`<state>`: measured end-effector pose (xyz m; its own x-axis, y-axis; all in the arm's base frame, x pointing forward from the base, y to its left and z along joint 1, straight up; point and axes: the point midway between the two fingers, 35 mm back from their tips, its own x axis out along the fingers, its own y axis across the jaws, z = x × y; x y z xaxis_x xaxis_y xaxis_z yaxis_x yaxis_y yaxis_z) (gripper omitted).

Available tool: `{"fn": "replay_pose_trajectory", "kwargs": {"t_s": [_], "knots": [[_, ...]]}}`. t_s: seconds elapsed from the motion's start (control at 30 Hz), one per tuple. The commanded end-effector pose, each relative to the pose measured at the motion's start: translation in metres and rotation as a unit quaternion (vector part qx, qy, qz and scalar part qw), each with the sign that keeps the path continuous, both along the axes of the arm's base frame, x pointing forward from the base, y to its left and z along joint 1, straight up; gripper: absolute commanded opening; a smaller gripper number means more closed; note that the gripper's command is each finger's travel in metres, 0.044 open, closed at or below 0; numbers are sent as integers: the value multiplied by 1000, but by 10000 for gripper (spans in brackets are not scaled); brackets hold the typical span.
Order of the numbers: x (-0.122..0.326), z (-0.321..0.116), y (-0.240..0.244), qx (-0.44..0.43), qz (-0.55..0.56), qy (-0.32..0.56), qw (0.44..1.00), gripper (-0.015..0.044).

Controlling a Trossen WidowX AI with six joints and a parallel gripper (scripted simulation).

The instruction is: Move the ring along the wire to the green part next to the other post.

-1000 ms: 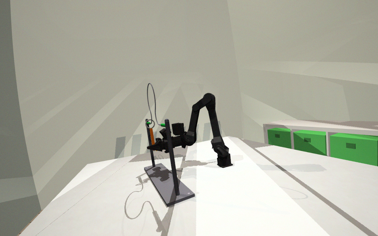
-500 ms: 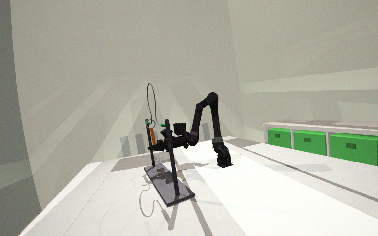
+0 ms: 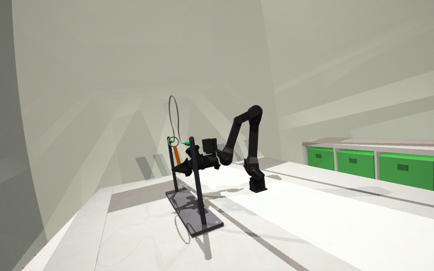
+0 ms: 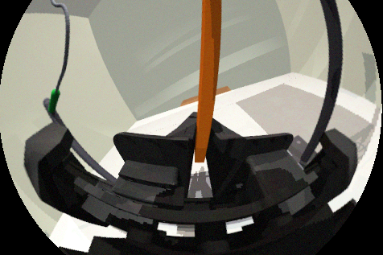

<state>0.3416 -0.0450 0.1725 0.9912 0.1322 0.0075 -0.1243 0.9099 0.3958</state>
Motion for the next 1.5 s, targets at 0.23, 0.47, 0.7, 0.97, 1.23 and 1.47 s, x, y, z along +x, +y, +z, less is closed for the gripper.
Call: {"fn": "replay_pose_trajectory", "kwargs": {"t_s": [0.23, 0.47, 0.7, 0.97, 1.23, 1.47], "knots": [[-13, 14, 19, 70, 20, 45, 996, -150], [-25, 26, 33, 123, 44, 86, 988, -150], [-39, 42, 46, 182, 75, 129, 972, -150], [-53, 62, 56, 247, 117, 173, 946, -150], [-67, 85, 62, 312, 165, 212, 911, -150], [-71, 107, 68, 378, 189, 218, 880, -150]]}}
